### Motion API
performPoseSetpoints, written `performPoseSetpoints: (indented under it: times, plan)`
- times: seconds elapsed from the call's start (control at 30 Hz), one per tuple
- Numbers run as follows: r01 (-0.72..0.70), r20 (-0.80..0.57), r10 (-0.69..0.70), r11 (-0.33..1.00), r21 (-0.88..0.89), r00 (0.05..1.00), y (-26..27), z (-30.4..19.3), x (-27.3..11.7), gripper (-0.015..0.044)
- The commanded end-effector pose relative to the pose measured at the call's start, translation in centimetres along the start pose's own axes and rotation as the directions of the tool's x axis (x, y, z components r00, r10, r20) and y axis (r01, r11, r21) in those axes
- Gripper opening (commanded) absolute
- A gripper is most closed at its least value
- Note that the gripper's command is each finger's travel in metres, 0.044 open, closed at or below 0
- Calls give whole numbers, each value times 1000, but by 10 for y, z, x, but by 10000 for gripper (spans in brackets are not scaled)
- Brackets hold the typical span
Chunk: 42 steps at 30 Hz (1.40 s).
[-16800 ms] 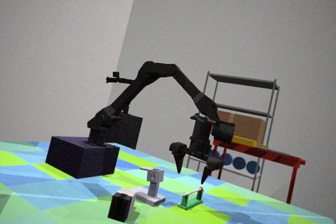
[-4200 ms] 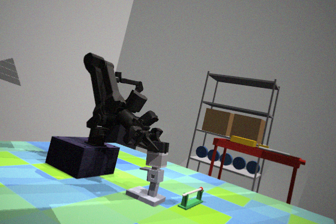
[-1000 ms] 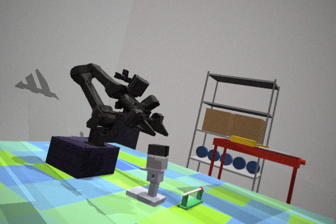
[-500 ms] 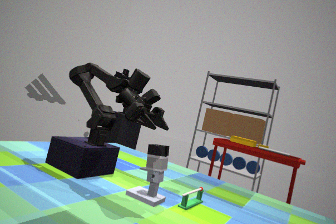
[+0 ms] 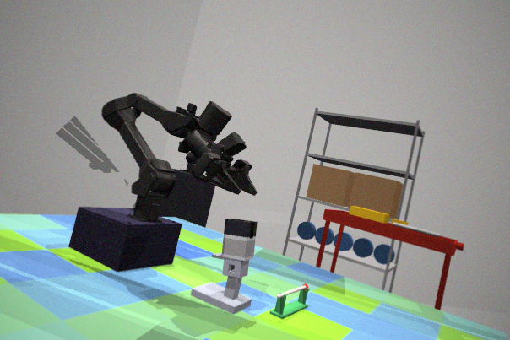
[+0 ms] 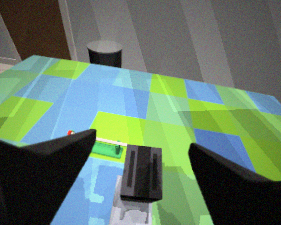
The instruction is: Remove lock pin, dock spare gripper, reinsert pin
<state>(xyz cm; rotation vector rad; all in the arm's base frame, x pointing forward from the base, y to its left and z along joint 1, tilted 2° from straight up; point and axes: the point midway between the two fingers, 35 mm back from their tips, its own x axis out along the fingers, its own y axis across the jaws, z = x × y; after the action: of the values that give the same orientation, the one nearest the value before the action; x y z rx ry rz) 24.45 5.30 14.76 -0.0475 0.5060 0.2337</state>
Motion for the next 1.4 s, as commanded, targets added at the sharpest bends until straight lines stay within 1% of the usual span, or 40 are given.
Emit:
performPoseSetpoints:
  times: [0.0,0.13,0.33,0.53,0.77,0.87,1.03,1.2,1.37]
  plan:
    - [-9,-34,9,1000,15,999,20,-3,1,282]
    - [-5,-61,7,1000,23,998,44,-7,-2,180]
    - [-4,-85,7,999,33,996,77,-11,-16,180]
    - [-10,-57,12,1000,28,998,107,-11,-37,180]
    - [-11,-63,12,1000,9,998,111,-10,-39,180]
    - [-13,-124,3,996,-84,992,117,-6,-35,180]
    - [-34,-257,-60,936,-349,965,128,12,-17,180]
    - [-131,-390,-138,799,-588,910,135,29,12,180]
    - [-304,-522,-203,620,-723,829,136,38,50,180]
